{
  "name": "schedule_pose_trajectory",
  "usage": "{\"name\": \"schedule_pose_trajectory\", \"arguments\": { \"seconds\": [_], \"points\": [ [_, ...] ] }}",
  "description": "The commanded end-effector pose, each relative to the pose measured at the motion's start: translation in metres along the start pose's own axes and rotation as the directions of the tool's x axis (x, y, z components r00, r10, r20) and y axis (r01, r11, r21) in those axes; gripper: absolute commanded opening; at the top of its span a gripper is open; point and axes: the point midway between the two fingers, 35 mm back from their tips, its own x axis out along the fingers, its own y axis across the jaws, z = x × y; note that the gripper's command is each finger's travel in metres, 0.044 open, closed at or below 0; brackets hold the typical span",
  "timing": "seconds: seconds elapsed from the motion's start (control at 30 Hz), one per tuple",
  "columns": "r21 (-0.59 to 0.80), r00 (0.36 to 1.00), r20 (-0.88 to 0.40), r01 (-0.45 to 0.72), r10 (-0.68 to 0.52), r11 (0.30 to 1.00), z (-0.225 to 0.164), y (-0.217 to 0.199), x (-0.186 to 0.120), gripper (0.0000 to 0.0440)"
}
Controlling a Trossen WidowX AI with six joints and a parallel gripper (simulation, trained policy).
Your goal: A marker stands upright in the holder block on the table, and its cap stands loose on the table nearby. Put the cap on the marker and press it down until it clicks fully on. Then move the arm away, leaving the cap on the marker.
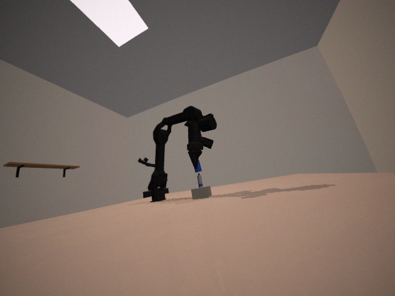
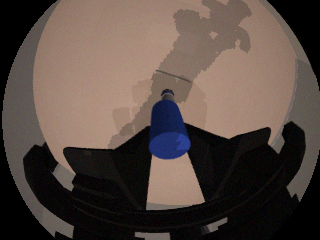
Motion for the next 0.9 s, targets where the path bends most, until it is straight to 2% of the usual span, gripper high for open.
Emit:
{"name": "schedule_pose_trajectory", "arguments": {
  "seconds": [0.0,0.67,0.87],
  "points": [
    [-0.001,1.0,0.0,-0.009,0.009,1.0,0.0,-0.001,0.007,0.0],
    [-0.055,0.999,-0.013,-0.048,0.047,0.997,0.002,-0.002,0.055,0.0001],
    [-0.067,0.998,-0.034,-0.049,0.047,0.997,0.0,-0.003,0.067,0.0158]
  ]
}}
